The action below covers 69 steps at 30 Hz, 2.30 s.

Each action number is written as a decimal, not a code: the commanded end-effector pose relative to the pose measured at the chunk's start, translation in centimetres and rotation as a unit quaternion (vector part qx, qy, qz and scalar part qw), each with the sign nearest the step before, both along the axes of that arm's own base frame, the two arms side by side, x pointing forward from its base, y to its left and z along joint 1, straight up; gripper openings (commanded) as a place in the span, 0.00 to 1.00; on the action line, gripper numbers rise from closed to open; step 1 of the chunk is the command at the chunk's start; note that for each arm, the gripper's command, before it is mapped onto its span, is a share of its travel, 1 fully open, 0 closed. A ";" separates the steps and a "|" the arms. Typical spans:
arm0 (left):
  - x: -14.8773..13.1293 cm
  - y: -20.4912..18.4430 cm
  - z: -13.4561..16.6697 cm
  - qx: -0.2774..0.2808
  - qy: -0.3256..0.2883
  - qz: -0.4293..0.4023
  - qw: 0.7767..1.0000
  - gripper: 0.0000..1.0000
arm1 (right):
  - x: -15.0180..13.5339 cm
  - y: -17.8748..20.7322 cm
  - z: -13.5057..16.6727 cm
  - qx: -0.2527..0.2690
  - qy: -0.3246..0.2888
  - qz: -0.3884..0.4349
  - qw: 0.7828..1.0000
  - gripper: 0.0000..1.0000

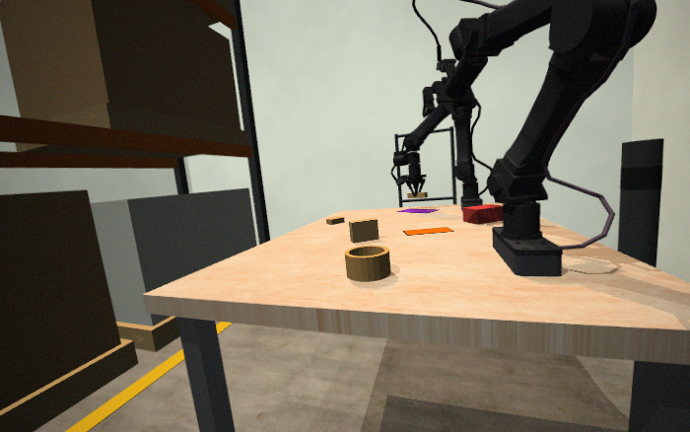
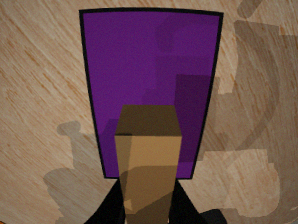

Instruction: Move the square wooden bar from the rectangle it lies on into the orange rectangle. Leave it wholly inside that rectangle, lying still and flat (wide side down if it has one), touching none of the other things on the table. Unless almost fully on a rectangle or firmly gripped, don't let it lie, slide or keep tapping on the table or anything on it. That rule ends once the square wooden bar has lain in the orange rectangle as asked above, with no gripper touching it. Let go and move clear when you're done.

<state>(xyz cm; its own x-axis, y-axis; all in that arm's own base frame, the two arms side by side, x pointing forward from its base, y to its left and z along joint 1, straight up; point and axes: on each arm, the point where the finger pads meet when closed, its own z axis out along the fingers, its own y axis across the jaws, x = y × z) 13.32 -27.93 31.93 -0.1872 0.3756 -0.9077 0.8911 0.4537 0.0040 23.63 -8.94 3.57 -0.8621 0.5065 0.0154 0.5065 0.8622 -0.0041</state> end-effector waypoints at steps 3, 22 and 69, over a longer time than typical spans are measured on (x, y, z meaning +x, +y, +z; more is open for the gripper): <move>-2.5 9.3 -3.0 0.067 0.032 0.033 0.997 1.00 | 0.4 -0.2 0.6 -0.003 -0.011 -0.003 1.000 0.19; -6.9 19.9 -4.6 0.023 0.012 0.074 0.997 1.00 | -0.7 10.5 -0.2 -0.005 -0.022 -0.105 0.994 0.19; -6.9 19.9 -4.4 0.015 0.008 0.075 0.997 1.00 | -6.6 49.6 -2.0 0.002 -0.026 0.029 0.999 0.19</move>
<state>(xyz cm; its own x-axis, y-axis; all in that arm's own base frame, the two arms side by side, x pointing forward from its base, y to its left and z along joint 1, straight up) 6.61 -8.10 27.53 -0.2657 0.3815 -0.8854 0.8121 0.5835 0.0078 16.71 40.29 0.45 -0.8712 0.4907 -0.0161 0.4906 0.8713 0.0113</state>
